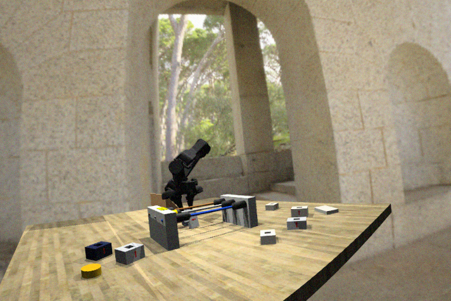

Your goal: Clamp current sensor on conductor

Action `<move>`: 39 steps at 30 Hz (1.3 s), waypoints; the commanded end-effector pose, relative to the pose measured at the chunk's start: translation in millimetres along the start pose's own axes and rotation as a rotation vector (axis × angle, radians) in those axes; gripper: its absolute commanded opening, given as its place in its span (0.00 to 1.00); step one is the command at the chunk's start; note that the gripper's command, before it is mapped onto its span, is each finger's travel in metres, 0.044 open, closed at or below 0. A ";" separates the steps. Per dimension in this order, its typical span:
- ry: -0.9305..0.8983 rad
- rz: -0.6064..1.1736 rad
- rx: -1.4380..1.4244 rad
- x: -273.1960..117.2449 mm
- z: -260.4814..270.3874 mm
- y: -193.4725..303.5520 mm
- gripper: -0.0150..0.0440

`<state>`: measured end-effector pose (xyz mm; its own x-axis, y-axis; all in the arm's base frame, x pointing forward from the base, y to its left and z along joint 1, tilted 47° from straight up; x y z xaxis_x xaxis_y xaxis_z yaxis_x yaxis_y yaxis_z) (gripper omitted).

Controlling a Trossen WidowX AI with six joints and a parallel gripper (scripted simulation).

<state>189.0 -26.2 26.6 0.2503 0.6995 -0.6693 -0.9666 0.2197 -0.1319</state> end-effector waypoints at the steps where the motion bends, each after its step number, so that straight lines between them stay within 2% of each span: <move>1: 0.001 0.002 0.000 -3.3 2.3 17.1 0.25; 13: 0.001 0.001 0.000 0.6 2.2 18.1 0.25; 25: -0.001 0.000 0.000 -2.4 1.8 15.1 0.79; 26: -0.001 0.000 0.000 -2.4 1.8 15.1 0.81; 30: 0.003 0.000 0.001 -9.2 1.0 14.7 0.81; 35: 0.004 0.003 0.001 -56.1 1.4 18.4 0.81; 39: 0.004 0.003 0.001 -58.0 1.6 18.7 0.81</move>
<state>160.3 -54.6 55.1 0.2497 0.6996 -0.6695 -0.9660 0.2277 -0.1224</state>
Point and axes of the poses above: the point midway between the two fingers, 35 mm back from their tips, its own x axis out along the fingers, its own z axis across the jaws, y = z × x, the point moved 3 cm from there along -x, back along the fingers, and after that the axes turned 3 degrees about x, right-handed, at the moved point
